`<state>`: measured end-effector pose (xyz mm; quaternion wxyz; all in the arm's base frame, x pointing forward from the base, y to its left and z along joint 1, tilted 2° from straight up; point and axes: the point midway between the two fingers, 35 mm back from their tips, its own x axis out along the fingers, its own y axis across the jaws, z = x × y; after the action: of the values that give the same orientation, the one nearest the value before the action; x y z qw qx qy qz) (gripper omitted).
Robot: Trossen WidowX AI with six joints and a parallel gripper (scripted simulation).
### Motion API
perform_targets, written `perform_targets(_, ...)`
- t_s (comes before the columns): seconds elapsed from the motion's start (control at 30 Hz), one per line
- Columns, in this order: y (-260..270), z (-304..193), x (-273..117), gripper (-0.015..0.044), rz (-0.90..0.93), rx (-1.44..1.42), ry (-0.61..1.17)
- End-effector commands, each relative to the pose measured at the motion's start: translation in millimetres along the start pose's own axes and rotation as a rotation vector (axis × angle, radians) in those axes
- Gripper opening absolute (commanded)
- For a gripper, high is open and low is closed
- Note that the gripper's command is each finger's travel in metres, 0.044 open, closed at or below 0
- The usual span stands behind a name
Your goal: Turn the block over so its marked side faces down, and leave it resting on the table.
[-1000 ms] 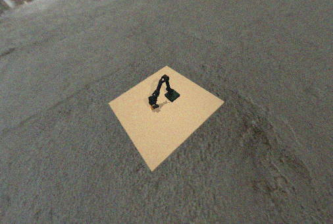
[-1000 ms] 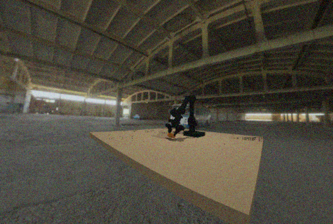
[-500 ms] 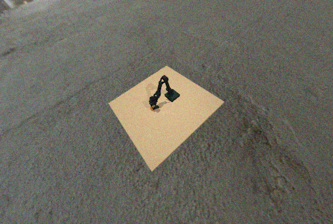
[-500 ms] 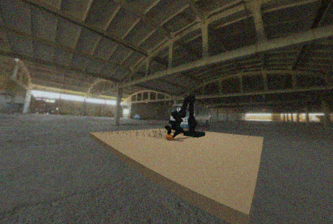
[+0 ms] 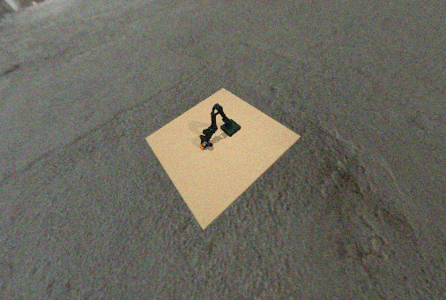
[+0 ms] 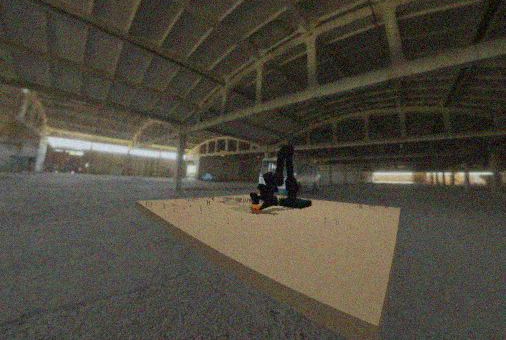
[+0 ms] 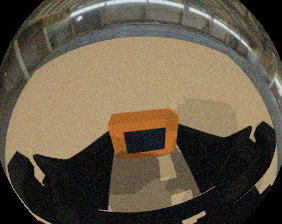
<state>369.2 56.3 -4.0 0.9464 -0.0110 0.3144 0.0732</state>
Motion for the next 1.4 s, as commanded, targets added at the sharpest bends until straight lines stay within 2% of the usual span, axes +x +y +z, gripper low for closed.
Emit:
perform_targets(0.0,-1,-19,-1,0.0,-0.006,0.003,-0.016)
perform_targets(0.57,0,-23,-22,0.0,-0.005,0.005,-0.238)
perform_targets(1.2,0,-21,-26,0.0,-0.005,0.005,-0.269)
perform_targets(1.37,0,-21,-26,0.0131,-0.005,0.005,-0.269)
